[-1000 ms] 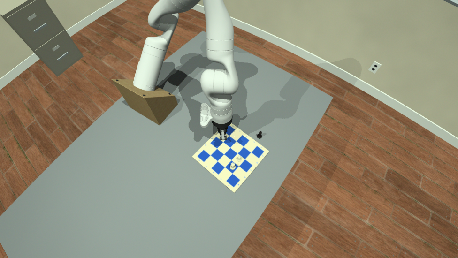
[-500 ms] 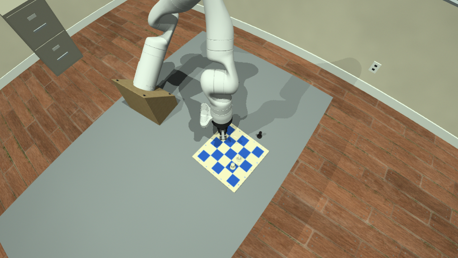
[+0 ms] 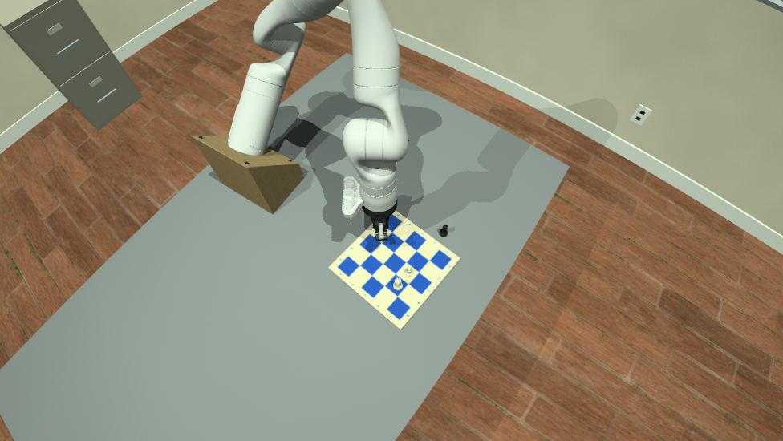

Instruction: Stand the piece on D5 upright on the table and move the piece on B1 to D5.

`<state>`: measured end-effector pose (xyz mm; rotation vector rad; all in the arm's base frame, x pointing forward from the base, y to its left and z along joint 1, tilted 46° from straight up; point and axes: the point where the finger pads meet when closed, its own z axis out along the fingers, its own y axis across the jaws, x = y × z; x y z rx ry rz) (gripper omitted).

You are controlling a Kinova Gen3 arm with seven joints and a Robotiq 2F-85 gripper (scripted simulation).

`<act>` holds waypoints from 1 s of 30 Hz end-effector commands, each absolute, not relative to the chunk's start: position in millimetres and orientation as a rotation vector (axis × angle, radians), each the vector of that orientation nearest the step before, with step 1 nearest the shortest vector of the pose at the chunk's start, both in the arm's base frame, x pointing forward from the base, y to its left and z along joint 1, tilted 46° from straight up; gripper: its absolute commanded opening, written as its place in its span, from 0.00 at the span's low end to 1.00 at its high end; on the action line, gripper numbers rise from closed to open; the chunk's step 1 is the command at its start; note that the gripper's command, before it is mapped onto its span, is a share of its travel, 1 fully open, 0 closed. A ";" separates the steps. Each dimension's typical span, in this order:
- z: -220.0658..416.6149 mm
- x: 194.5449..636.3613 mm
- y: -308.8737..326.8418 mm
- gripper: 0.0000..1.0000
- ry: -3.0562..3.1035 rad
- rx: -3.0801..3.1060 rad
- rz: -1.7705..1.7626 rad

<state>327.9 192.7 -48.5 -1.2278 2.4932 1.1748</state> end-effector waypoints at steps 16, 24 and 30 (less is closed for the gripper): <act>-37.6 331.8 181.5 0.34 2.493 -1.227 1.173; -8.8 340.7 152.6 0.34 2.493 -1.227 1.173; 8.7 346.0 135.1 0.34 2.493 -1.227 1.173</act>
